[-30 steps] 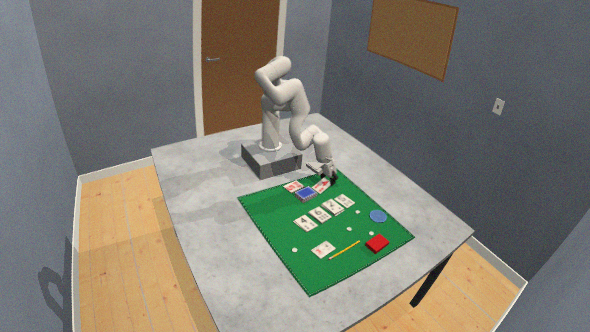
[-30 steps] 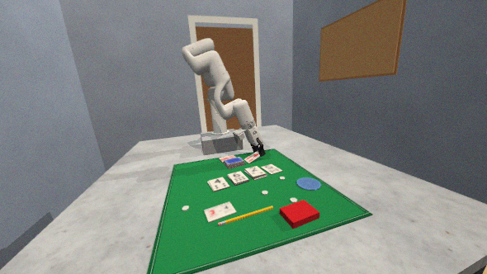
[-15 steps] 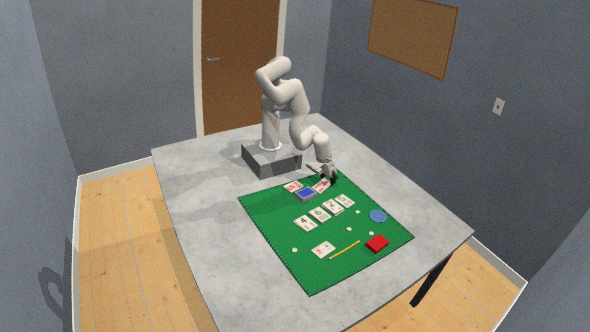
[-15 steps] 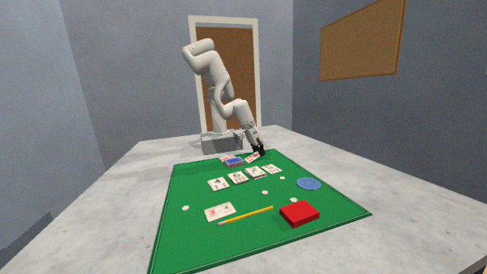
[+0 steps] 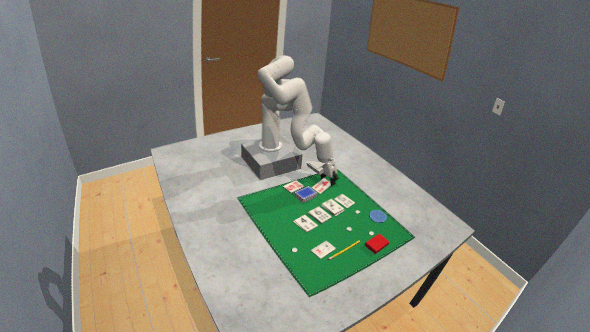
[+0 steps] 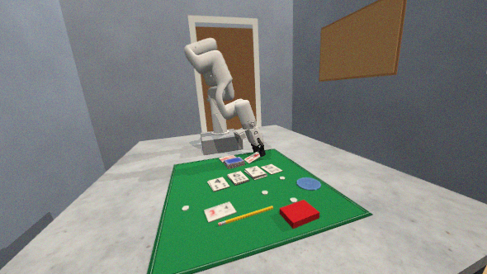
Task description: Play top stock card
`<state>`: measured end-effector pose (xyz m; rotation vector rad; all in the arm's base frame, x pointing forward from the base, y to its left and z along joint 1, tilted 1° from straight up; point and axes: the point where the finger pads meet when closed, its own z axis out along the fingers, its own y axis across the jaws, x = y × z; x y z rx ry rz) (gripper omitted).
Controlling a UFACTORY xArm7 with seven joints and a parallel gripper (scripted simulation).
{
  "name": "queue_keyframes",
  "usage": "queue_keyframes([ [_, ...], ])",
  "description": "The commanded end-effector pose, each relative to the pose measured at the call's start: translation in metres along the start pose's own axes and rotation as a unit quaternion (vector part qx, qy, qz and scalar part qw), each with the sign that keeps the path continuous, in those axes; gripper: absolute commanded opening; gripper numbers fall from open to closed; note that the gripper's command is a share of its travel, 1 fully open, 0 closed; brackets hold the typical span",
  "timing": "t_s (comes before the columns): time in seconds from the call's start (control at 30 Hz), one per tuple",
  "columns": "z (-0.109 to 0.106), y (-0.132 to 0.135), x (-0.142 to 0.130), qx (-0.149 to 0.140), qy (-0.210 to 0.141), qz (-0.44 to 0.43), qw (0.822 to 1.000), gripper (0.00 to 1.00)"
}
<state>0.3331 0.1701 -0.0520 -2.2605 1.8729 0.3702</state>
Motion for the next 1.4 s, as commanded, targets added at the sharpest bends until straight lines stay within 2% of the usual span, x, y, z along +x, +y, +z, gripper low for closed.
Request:
queue_keyframes([
  [0.0, 0.002, -0.001, -0.001, 0.001, 0.018, -0.001, 1.000, 0.74],
  [0.2, 0.006, -0.001, -0.002, 0.001, 0.036, -0.001, 0.999, 0.74],
  [0.7, 0.019, -0.001, -0.003, 0.001, 0.112, 0.000, 0.994, 0.74],
  [1.1, 0.026, -0.001, -0.003, 0.002, 0.149, 0.000, 0.989, 0.74],
  [1.37, 0.028, -0.001, -0.003, 0.002, 0.158, 0.000, 0.987, 0.74],
])
